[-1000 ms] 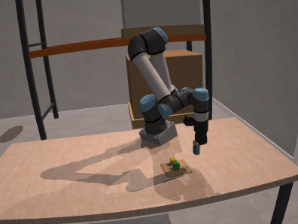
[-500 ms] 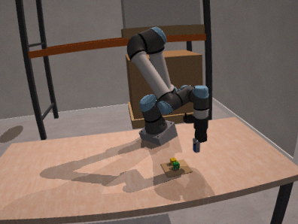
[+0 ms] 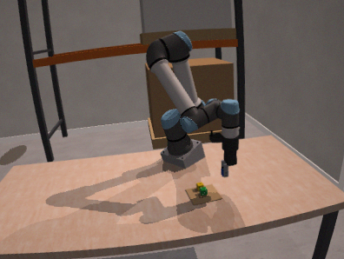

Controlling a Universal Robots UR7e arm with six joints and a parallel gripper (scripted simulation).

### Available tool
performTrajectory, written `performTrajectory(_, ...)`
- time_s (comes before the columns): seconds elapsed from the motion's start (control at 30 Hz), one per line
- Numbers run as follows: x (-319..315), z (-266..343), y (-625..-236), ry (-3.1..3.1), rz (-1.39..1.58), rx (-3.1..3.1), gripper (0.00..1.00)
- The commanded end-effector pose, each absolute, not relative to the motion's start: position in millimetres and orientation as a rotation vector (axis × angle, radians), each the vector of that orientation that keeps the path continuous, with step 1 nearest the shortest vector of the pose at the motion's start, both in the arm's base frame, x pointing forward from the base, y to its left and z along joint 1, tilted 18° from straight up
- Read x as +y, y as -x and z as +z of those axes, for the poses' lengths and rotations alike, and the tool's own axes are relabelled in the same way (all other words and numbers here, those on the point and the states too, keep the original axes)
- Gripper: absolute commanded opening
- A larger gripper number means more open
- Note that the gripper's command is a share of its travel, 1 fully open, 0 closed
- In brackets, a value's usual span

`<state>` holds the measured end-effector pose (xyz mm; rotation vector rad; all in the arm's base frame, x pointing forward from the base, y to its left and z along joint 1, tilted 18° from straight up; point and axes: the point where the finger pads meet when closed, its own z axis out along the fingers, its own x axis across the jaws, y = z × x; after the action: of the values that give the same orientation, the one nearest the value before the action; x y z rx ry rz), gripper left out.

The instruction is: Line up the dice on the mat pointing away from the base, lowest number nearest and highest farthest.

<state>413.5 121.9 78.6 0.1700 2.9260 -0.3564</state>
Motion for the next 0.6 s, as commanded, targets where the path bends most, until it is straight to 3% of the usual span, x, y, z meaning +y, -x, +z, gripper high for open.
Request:
performTrajectory(0.0, 110, 83, -416, -0.421, -0.327, 2.883, 0.57)
performTrajectory(0.57, 78, 93, -422, -1.07, -0.241, 2.67, 0.57)
